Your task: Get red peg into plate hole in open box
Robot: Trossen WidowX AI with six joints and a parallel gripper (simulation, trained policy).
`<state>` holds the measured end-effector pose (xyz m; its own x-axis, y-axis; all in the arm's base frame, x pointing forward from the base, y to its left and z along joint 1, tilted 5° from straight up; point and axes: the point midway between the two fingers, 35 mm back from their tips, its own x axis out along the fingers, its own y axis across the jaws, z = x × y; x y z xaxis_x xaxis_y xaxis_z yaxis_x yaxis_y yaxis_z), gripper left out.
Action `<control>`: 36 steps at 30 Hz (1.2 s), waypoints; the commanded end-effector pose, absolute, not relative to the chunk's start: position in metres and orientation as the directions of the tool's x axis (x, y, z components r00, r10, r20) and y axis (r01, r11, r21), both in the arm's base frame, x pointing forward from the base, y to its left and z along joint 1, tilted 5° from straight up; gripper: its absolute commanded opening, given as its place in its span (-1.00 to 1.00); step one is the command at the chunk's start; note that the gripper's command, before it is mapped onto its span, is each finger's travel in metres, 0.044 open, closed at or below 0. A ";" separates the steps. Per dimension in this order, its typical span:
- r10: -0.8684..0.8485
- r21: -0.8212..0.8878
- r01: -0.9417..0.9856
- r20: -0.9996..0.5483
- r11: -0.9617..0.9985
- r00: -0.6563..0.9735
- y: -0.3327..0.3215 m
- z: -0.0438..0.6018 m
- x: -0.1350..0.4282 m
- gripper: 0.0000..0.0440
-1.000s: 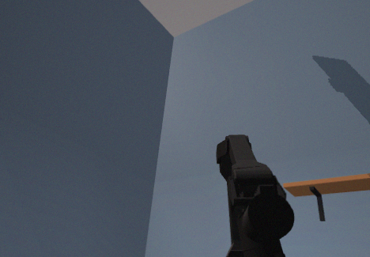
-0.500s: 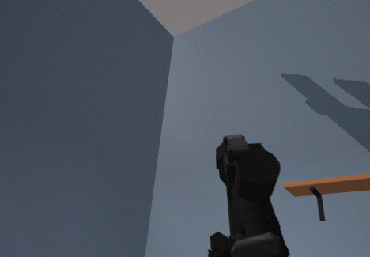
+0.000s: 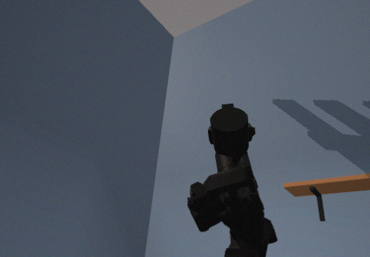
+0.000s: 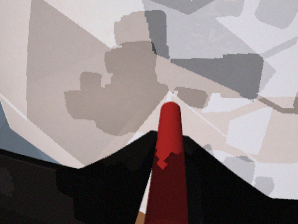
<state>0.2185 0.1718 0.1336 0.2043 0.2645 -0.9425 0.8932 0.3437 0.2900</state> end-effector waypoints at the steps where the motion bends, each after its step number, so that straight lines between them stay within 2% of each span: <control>1: 0.255 0.324 0.884 -0.935 0.337 0.245 0.161 0.150 0.227 -1.00; 15: 0.151 0.343 0.891 -0.938 0.297 0.311 0.108 0.175 0.253 -1.00; 36: 0.048 0.245 0.938 -0.969 0.246 0.241 0.048 0.164 0.272 -1.00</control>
<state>0.2695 0.0535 0.1681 0.2610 0.0573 -0.9636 0.9315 0.2469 0.2670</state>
